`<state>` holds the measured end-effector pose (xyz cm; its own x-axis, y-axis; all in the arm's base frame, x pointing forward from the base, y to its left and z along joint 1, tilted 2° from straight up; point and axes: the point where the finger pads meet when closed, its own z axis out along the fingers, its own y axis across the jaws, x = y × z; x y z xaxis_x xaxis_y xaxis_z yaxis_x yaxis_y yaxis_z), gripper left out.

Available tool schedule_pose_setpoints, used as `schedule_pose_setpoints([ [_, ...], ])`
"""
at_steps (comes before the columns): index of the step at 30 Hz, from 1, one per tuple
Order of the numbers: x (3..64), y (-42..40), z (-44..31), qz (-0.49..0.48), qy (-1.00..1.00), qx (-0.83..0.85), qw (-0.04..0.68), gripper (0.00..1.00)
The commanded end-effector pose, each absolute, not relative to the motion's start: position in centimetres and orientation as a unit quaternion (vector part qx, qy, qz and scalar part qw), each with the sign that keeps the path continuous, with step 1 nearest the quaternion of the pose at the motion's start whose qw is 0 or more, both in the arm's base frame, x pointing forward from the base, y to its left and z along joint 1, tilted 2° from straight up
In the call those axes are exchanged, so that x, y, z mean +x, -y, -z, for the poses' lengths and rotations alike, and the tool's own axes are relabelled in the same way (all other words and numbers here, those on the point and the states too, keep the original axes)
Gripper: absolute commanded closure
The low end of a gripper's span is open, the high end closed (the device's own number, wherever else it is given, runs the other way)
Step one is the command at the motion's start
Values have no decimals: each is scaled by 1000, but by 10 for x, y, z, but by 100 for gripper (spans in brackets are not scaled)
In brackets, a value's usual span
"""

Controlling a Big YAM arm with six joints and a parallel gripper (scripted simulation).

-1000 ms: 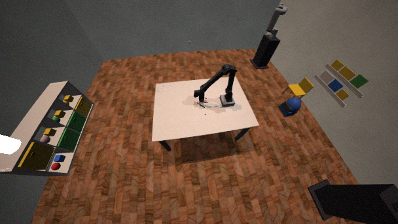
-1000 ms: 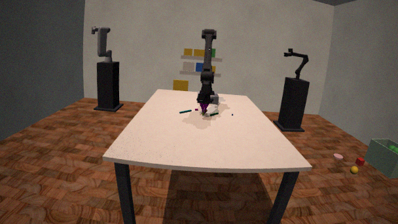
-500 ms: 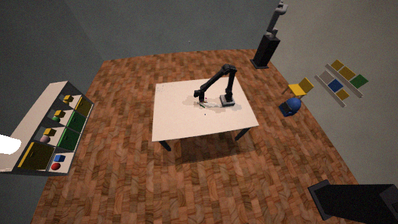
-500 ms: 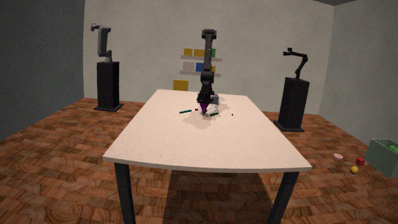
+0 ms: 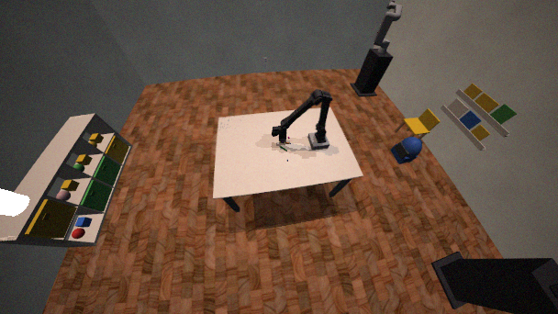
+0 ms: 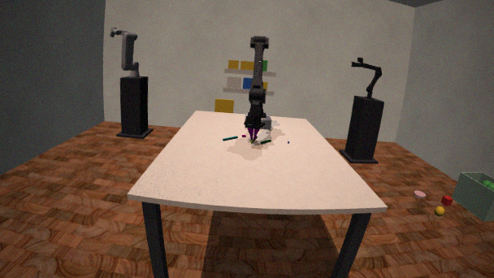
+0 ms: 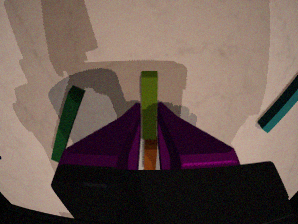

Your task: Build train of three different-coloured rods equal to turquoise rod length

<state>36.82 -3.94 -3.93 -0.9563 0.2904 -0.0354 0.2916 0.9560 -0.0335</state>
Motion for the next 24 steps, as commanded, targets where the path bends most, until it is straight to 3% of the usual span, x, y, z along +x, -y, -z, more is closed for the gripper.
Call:
schedule_pose_setpoints([
  [1,366,44,46,20,-989,148,10,84],
  [9,366,44,46,20,-989,148,10,77],
  [24,371,43,34,20,-989,148,13,77],
])
